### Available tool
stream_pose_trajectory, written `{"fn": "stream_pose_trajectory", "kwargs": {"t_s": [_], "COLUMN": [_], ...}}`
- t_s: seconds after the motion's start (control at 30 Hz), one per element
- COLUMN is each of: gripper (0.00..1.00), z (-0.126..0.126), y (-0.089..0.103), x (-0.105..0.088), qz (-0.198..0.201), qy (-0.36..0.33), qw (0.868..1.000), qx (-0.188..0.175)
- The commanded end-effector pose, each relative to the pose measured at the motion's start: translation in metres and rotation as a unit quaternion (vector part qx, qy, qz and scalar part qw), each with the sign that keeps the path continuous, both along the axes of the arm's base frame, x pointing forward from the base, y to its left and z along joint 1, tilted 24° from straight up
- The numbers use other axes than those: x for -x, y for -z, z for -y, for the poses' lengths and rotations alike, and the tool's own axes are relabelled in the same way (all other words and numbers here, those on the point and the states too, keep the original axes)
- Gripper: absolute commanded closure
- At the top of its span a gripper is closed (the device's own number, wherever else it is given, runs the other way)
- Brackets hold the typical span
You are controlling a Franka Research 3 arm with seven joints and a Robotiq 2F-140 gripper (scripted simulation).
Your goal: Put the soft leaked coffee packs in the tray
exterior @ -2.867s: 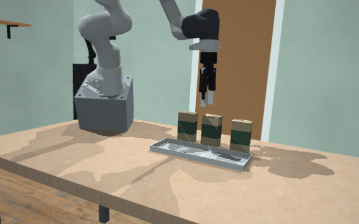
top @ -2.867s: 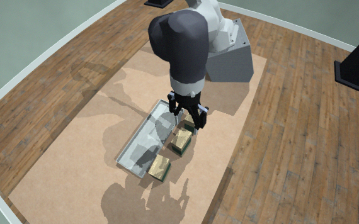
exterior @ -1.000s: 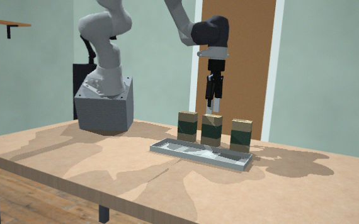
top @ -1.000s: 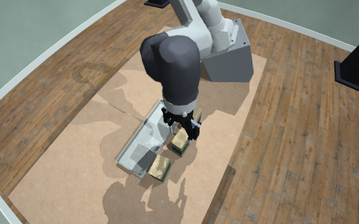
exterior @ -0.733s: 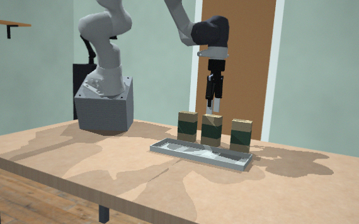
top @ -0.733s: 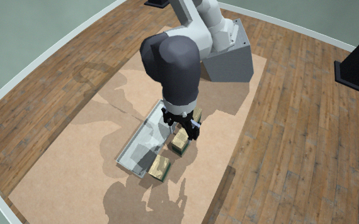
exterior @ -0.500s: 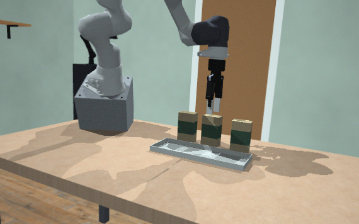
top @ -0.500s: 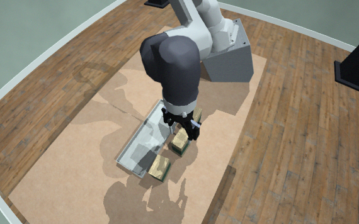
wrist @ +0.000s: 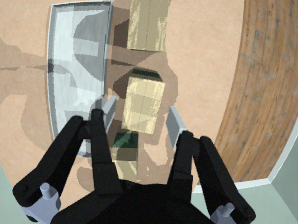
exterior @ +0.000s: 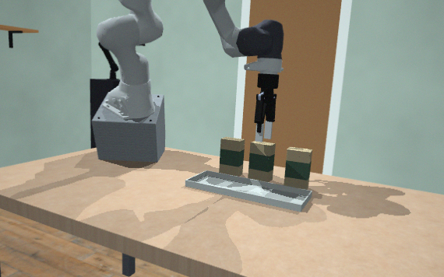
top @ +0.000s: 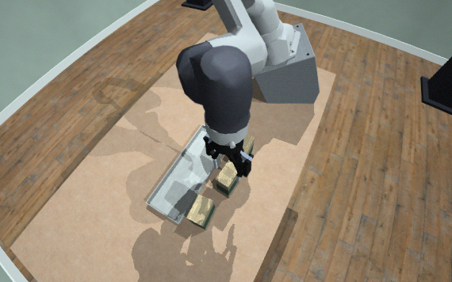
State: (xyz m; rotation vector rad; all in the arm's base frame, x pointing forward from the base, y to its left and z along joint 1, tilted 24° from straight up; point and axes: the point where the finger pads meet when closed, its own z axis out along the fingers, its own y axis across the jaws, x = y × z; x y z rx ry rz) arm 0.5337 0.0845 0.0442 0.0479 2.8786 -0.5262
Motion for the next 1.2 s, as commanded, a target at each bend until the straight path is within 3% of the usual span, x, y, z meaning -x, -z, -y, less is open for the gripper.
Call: {"fn": "stream_pose_trajectory", "kwargs": {"t_s": [0.0,0.87,1.17], "gripper": [0.45,0.45,0.45], "z": [0.001,0.018,0.021], "y": [0.003,0.048,0.056], "x": [-0.001,-0.011,-0.013], "qz": [0.002,0.002,0.002], "qy": [0.003,0.003,0.003], "qw": [1.0,1.0,1.0], "qx": [-0.001,-0.001,-0.001]}}
